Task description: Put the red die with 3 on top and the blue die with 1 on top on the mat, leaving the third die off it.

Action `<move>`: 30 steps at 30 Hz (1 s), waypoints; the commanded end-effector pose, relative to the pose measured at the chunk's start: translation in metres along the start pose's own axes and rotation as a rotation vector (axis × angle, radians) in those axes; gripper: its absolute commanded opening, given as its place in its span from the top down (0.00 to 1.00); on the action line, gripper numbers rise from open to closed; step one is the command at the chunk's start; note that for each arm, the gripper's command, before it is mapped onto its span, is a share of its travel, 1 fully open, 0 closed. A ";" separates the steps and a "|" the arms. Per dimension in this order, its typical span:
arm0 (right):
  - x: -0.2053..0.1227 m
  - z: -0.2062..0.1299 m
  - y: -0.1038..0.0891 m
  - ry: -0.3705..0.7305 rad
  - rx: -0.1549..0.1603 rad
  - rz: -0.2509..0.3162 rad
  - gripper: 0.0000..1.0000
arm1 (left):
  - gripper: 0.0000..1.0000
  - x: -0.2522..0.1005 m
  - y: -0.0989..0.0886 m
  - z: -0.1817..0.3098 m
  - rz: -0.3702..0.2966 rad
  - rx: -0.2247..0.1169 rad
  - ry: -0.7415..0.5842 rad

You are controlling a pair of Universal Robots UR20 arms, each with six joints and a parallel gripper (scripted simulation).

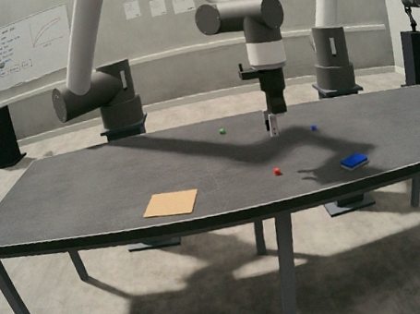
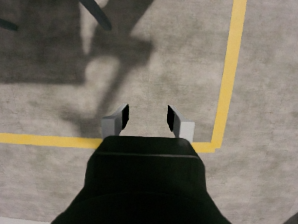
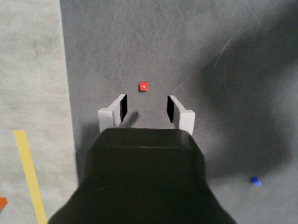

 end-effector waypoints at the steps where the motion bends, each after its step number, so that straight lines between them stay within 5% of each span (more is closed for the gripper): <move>1: -0.006 -0.006 -0.001 0.015 -0.001 -0.001 0.00 | 0.00 0.000 -0.001 0.000 -0.001 0.000 0.000; 17: -0.006 -0.006 0.000 0.028 -0.001 -0.001 0.00 | 0.00 0.000 -0.001 0.000 -0.001 0.000 0.000; 30: -0.009 -0.003 0.012 0.393 -0.001 -0.001 0.00 | 0.00 0.000 -0.001 0.000 -0.001 0.000 0.000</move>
Point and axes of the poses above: on each arm, the point where the finger pads meet when closed, its own y axis out along the fingers, its own z axis across the jaws, x = y × z, the point moved 4 cm from there along -y, back along the fingers, and after that the axes turned 3 degrees about -y, right-handed, at the moved point
